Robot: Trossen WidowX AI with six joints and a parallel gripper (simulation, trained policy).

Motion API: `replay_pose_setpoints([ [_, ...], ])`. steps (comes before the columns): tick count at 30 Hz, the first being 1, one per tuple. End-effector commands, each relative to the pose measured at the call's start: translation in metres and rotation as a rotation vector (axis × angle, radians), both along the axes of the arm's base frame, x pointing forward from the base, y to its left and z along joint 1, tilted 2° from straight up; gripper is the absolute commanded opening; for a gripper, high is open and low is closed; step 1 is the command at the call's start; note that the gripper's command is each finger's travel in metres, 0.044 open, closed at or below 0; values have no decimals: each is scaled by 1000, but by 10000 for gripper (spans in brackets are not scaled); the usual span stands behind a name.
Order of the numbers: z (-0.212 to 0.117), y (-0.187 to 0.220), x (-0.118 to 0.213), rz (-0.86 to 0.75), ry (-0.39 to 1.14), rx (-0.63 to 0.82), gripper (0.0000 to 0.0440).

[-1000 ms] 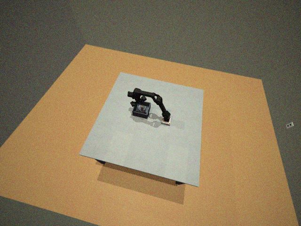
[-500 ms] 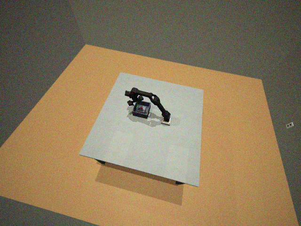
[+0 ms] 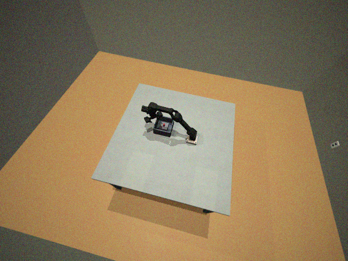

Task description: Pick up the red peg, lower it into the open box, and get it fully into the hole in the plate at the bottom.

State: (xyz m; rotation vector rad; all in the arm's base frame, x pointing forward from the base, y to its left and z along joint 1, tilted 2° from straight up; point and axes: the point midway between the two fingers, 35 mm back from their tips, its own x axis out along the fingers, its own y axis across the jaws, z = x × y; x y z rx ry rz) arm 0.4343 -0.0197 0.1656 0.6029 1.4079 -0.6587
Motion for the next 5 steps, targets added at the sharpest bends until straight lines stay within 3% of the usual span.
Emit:
replay_pose_setpoints([
  [1,-2,5,7,-4,-10,1,324],
  [5,-4,8,11,-2,-15,-2,325],
])
